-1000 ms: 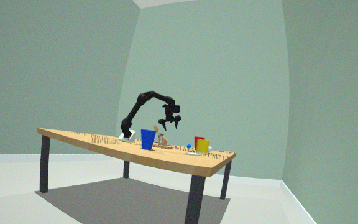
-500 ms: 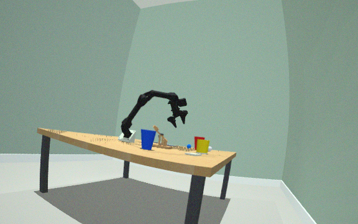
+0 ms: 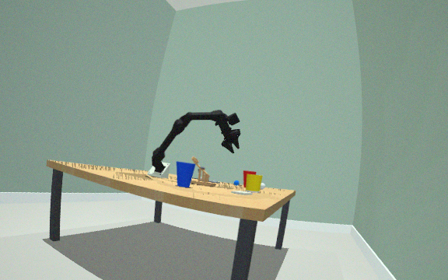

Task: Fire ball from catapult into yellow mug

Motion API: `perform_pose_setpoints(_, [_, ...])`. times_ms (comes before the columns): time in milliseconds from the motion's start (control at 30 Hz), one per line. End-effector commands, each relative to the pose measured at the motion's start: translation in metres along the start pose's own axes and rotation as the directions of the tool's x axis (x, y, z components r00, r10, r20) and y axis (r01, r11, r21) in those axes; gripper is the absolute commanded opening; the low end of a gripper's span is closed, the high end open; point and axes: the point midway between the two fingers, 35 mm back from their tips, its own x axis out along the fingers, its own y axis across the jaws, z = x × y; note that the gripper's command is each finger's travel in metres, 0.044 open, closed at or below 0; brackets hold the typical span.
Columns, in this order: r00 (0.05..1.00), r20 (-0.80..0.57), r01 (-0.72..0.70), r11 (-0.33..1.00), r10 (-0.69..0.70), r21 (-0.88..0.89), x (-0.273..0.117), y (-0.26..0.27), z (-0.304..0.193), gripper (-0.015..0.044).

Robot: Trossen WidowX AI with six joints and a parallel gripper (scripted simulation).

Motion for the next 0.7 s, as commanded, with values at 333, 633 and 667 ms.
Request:
perform_pose_setpoints(333, [0.988, 0.104, 0.059, 0.902, -0.114, 0.427, -0.004, -0.103, 0.005, 0.0440])
perform_pose_setpoints(633, [0.988, 0.104, 0.059, 0.901, -0.114, 0.430, -0.004, -0.104, 0.005, 0.0440])
perform_pose_setpoints(667, [0.988, 0.104, 0.059, 0.901, -0.114, 0.430, -0.004, -0.104, 0.005, 0.0440])
